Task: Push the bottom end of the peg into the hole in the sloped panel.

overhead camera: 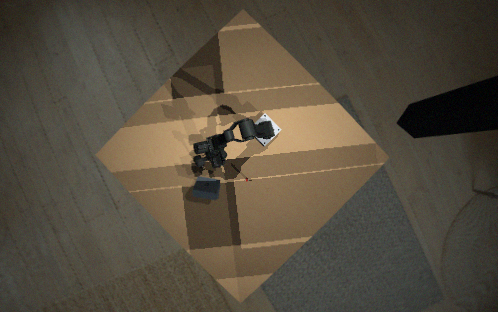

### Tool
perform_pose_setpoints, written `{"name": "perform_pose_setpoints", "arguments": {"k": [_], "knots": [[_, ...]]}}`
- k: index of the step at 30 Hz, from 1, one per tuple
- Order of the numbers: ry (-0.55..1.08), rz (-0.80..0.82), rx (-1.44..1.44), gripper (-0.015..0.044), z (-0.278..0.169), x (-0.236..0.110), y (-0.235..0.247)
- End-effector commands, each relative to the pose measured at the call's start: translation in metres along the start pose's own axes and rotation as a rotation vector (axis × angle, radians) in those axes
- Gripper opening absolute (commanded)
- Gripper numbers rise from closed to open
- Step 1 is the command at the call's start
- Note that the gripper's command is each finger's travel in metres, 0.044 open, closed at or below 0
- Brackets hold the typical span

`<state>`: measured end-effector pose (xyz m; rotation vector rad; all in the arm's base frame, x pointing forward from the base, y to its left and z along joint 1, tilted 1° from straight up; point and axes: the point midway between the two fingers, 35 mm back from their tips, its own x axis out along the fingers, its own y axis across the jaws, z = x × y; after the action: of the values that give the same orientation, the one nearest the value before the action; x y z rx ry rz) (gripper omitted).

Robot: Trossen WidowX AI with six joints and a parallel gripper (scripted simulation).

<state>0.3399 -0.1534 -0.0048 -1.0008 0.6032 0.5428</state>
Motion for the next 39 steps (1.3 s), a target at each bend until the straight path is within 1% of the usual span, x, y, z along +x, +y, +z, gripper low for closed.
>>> {"name": "perform_pose_setpoints", "arguments": {"k": [1,20,39], "knots": [[0.005,0.04,-0.001,0.044,0.013,0.004,-0.001],[0.039,0.267,-0.037,0.044,0.077,0.018,0.019],[0.111,0.469,-0.123,0.044,0.14,0.009,0.048]]}}
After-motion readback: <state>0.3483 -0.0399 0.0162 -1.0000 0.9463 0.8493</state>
